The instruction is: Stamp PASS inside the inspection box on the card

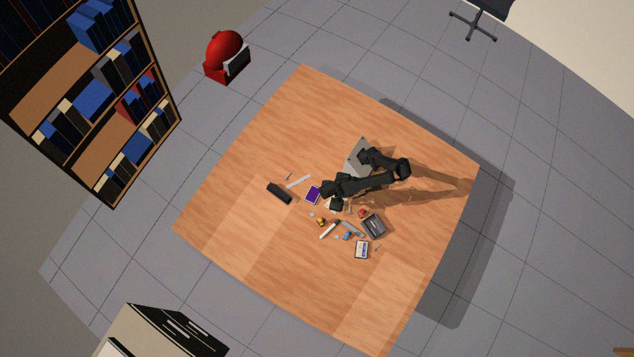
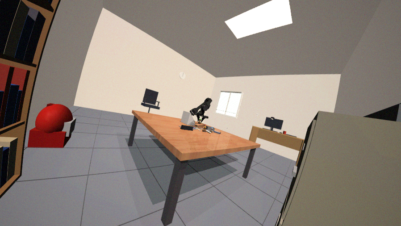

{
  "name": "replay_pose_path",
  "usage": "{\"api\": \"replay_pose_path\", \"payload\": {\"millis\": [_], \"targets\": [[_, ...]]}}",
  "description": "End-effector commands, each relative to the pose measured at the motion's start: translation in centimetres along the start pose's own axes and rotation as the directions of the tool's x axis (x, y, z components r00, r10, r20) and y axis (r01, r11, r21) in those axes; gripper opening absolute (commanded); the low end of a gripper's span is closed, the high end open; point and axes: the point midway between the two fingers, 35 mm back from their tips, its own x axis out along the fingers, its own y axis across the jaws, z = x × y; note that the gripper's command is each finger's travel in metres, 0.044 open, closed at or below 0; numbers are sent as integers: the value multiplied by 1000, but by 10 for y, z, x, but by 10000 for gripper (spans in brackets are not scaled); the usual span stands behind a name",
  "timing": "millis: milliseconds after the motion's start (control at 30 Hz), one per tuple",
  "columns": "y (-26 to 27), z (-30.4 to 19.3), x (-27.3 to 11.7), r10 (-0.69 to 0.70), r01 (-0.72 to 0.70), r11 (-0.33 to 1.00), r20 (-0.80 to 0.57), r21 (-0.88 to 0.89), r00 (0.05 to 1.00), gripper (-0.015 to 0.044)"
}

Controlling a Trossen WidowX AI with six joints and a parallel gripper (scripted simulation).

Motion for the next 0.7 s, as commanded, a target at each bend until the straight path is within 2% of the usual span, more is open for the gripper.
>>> {"api": "replay_pose_path", "payload": {"millis": [0, 667], "targets": [[3, 2, -5, 1, -1, 1000, 10, -11, 1000, 0], [49, 67, -16, 3, -3, 1000, 15, -19, 1000, 0]]}}
